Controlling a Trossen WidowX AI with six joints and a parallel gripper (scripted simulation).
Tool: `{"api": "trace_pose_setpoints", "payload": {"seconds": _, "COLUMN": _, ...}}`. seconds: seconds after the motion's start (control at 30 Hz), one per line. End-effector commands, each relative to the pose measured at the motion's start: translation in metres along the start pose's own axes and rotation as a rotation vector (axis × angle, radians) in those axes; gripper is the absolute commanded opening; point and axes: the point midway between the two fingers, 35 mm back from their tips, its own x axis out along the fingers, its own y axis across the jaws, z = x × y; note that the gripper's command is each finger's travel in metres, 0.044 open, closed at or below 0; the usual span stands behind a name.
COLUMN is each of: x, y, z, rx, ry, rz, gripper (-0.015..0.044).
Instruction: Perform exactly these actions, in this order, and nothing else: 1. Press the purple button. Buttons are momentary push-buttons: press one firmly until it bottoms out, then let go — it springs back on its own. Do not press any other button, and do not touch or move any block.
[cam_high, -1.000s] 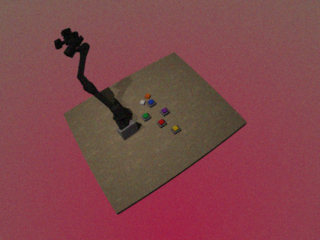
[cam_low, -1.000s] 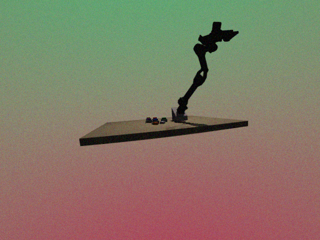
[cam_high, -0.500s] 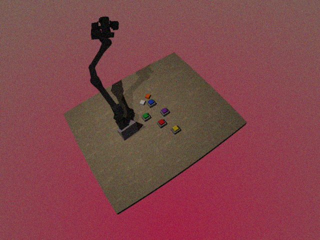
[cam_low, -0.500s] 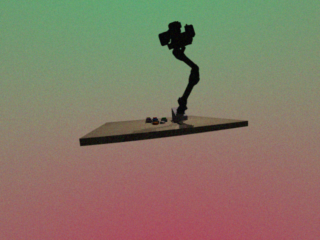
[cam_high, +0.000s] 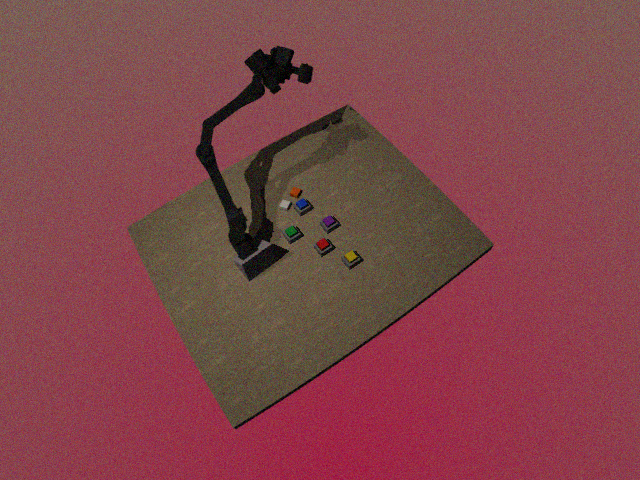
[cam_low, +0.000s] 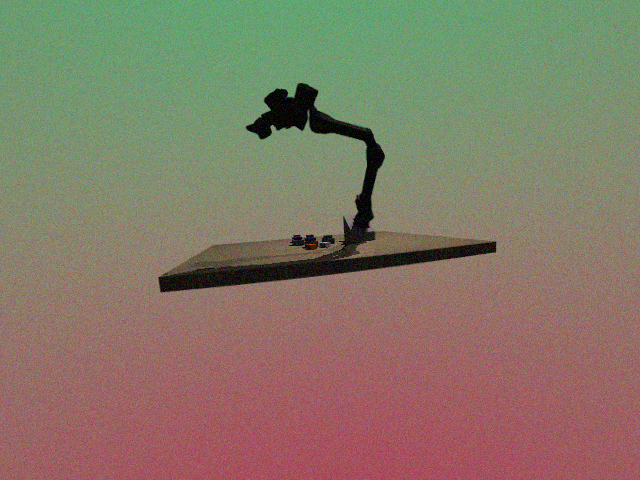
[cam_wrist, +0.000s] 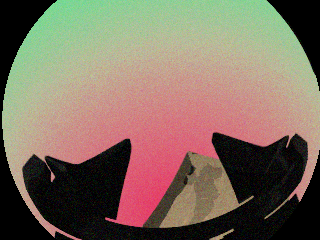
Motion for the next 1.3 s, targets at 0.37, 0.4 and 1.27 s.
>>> {"api": "trace_pose_setpoints", "payload": {"seconds": 0.37, "x": -0.074, "y": -0.25, "z": -0.146, "rx": 0.065, "ry": 0.502, "rz": -0.531, "gripper": 0.04}}
{"api": "trace_pose_setpoints", "payload": {"seconds": 0.4, "x": -0.085, "y": -0.262, "z": -0.16, "rx": 0.079, "ry": 0.553, "rz": -0.551, "gripper": 0.04}}
{"api": "trace_pose_setpoints", "payload": {"seconds": 1.27, "x": -0.224, "y": -0.293, "z": -0.383, "rx": 0.417, "ry": 1.199, "rz": -0.413, "gripper": 0.0164}}
